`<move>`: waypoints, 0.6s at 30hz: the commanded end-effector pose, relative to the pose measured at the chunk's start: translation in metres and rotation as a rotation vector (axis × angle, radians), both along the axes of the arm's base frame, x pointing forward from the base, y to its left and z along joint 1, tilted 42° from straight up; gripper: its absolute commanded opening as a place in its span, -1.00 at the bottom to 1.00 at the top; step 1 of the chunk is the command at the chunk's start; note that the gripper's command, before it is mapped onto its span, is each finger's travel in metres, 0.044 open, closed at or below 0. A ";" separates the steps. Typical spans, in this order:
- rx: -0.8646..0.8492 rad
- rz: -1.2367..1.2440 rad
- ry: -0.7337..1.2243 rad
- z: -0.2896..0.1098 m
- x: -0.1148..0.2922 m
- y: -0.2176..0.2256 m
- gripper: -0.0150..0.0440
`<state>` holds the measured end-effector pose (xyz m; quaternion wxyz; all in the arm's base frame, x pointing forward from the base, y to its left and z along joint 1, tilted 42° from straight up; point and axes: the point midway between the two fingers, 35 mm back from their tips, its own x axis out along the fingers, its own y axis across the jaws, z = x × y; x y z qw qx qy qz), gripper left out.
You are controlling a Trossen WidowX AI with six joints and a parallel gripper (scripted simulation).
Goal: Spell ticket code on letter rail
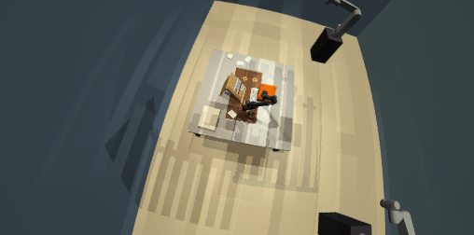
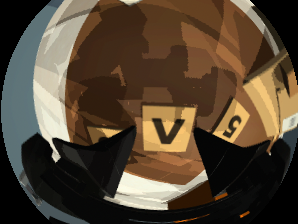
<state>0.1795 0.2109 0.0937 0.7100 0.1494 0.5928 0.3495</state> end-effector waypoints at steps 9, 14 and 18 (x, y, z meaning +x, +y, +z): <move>-0.004 -0.007 0.005 -0.002 0.000 -0.001 0.66; -0.004 -0.007 0.005 -0.002 0.000 0.000 0.66; -0.004 -0.007 0.005 -0.002 0.000 0.000 0.59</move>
